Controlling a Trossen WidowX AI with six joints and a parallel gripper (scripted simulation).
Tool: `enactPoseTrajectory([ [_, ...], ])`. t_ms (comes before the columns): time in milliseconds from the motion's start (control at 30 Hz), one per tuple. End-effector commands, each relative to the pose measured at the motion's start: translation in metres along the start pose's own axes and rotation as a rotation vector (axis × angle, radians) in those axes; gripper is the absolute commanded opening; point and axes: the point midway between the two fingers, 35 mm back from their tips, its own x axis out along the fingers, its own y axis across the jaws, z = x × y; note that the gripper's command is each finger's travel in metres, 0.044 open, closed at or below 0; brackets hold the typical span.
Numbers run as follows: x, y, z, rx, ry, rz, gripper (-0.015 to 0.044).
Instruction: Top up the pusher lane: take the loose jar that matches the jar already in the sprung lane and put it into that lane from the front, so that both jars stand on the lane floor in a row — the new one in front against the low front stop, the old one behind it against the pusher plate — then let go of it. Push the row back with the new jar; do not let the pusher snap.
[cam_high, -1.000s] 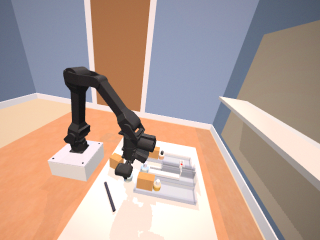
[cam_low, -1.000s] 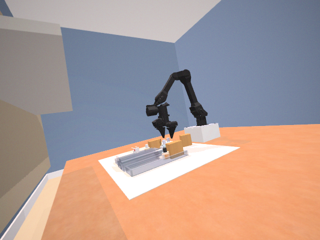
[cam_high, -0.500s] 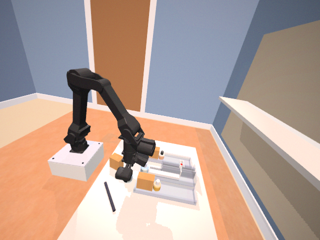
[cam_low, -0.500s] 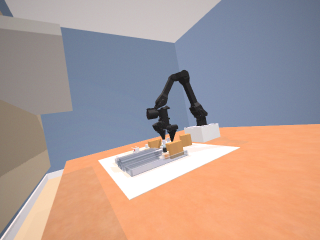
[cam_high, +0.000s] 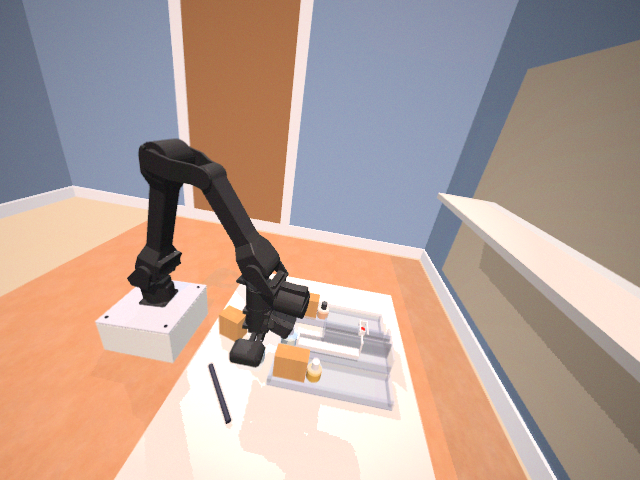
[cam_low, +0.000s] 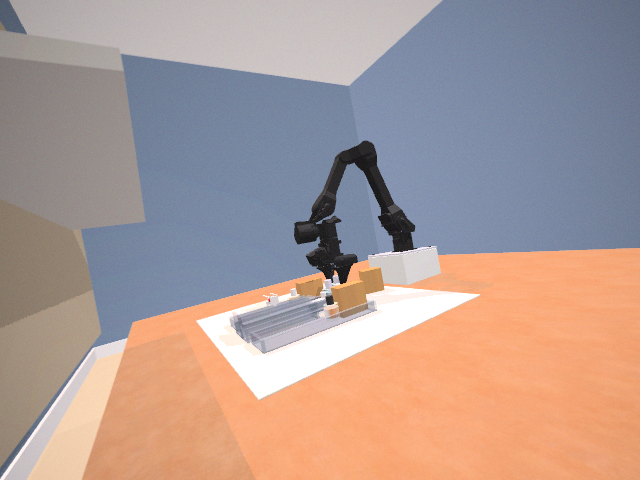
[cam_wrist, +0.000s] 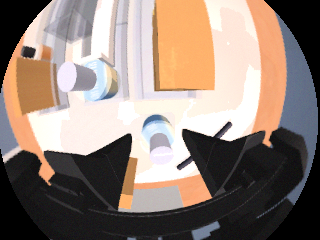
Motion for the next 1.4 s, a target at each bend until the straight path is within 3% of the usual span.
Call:
enactPoseTrajectory([
  [0,0.002,-0.001,-0.001,-0.004,0.006,-0.004,0.0204],
  [233,0.002,-0.001,-0.001,-0.004,0.006,-0.004,0.0138],
  [433,-0.022,0.000,0.002,-0.004,0.005,-0.004,0.0000],
  [833,-0.104,0.005,-0.006,-0.004,0.006,-0.003,0.0000],
  [1033,-0.103,0.007,-0.005,-0.003,0.006,-0.003,0.0000],
  [1367,-0.061,0.055,0.019,0.010,0.004,0.002,0.0000],
])
